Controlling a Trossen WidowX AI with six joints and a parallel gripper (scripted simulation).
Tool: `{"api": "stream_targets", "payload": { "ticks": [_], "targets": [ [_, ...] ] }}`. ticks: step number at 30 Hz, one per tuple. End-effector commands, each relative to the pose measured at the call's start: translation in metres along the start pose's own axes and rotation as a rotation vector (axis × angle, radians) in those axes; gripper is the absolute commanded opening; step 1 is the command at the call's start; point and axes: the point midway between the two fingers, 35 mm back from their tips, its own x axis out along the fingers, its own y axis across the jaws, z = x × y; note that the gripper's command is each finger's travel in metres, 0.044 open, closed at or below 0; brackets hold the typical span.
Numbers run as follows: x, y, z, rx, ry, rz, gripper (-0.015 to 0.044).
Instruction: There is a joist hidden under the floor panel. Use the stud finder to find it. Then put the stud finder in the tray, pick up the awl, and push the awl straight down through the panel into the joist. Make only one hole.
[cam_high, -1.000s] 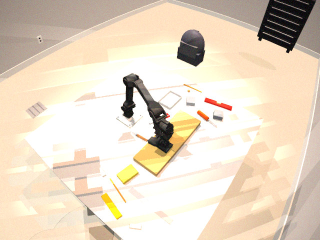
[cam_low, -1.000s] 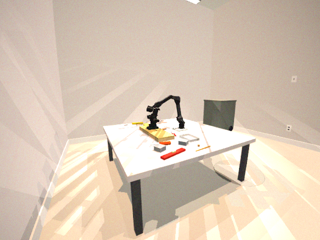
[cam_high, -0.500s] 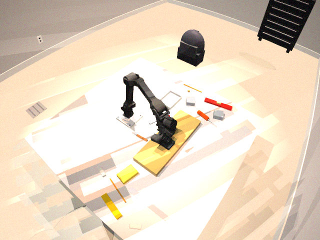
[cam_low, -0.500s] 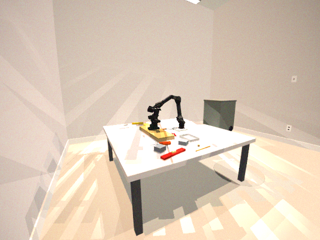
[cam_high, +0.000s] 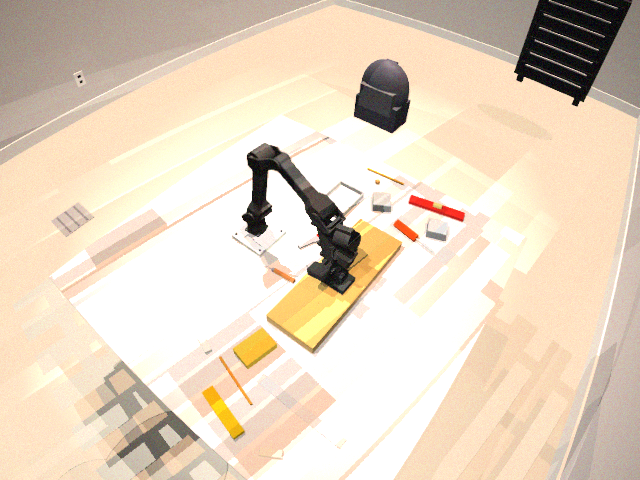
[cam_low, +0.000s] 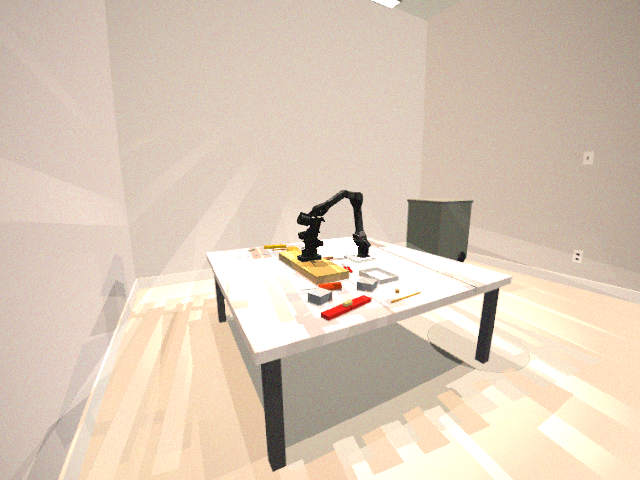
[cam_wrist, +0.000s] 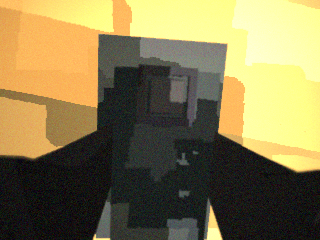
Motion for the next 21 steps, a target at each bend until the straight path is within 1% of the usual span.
{"api": "stream_targets", "payload": {
  "ticks": [1, 21],
  "targets": [
    [0.0, 0.01, 0.0, 0.0, 0.0, 0.007, 0.0],
    [0.0, 0.047, 0.0, 0.001, 0.0, 0.01, 0.0]
  ]
}}
